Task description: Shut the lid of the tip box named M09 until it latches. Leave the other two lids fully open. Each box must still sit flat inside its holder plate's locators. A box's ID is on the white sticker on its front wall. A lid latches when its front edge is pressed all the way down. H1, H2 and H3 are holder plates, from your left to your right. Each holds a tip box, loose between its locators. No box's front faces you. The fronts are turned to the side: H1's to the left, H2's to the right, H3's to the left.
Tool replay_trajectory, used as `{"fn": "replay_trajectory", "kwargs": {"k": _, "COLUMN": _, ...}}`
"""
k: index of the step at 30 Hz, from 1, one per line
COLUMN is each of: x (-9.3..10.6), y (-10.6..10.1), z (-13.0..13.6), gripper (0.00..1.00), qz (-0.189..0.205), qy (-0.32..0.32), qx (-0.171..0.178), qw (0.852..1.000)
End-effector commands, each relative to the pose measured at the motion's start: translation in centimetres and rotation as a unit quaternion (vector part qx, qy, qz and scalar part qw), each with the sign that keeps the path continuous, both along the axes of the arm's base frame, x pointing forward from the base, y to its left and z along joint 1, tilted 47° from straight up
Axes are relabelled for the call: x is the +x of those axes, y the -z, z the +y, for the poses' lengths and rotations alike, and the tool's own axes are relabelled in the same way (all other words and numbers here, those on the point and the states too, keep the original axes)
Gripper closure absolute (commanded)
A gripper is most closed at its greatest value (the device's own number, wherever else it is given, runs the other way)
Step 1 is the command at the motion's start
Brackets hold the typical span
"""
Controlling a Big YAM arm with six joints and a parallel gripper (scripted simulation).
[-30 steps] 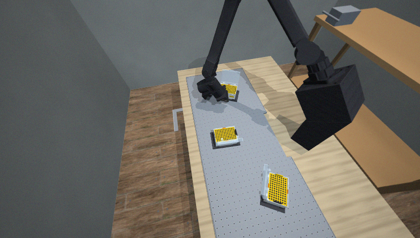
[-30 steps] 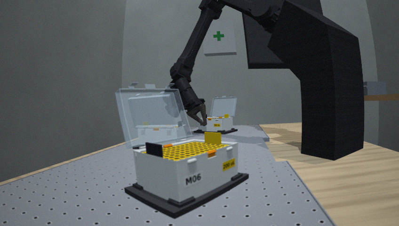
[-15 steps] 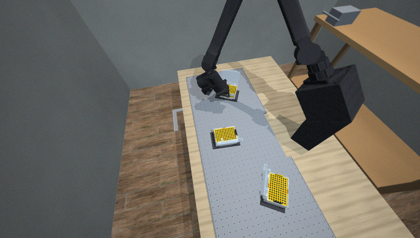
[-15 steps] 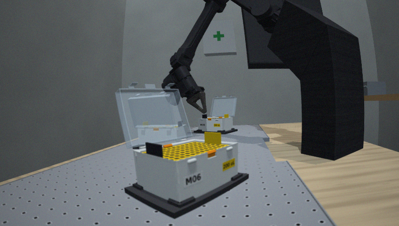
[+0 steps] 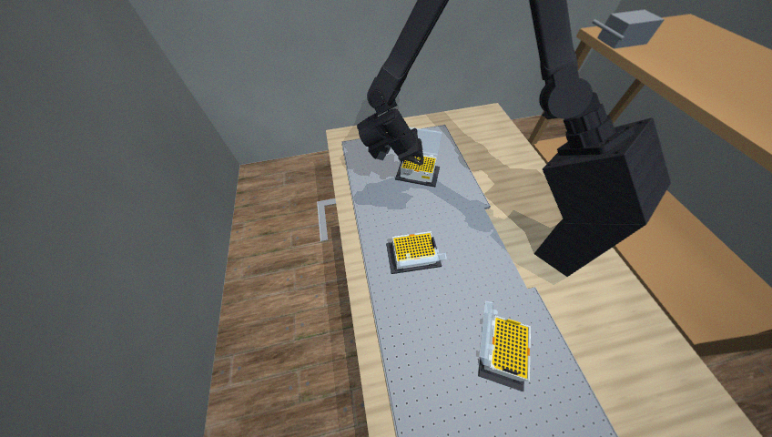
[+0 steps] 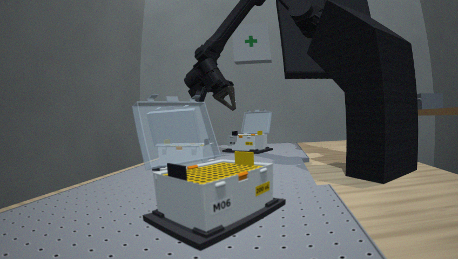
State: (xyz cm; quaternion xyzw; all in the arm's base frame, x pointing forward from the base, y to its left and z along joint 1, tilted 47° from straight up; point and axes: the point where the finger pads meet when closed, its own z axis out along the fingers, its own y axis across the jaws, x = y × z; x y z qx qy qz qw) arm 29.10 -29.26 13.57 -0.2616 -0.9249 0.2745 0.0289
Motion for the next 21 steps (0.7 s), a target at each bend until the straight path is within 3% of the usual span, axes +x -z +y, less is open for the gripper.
{"fn": "replay_trajectory", "kwargs": {"k": 1, "x": 0.0, "y": -2.6, "z": 1.6, "gripper": 1.00, "qz": -0.014, "qy": 0.002, "qx": -0.008, "qw": 1.000}}
{"fn": "replay_trajectory", "kwargs": {"k": 9, "x": -0.7, "y": -5.9, "z": 4.1, "gripper": 1.00, "qz": -0.021, "qy": 0.002, "qx": -0.012, "qw": 1.000}}
{"fn": "replay_trajectory", "kwargs": {"k": 12, "x": -0.8, "y": -5.7, "z": 4.0, "gripper": 1.00, "qz": -0.018, "qy": 0.004, "qx": -0.010, "qw": 1.000}}
{"fn": "replay_trajectory", "kwargs": {"k": 13, "x": -1.2, "y": -4.5, "z": 3.5, "gripper": 1.00, "qz": -0.003, "qy": 0.012, "qx": -0.002, "qw": 1.000}}
{"fn": "replay_trajectory", "kwargs": {"k": 15, "x": -1.7, "y": -3.9, "z": 3.8, "gripper": 1.00, "qz": 0.004, "qy": 0.012, "qx": 0.002, "qw": 1.000}}
{"fn": "replay_trajectory", "kwargs": {"k": 21, "x": -1.1, "y": -4.8, "z": 3.8, "gripper": 1.00, "qz": -0.011, "qy": 0.004, "qx": -0.005, "qw": 1.000}}
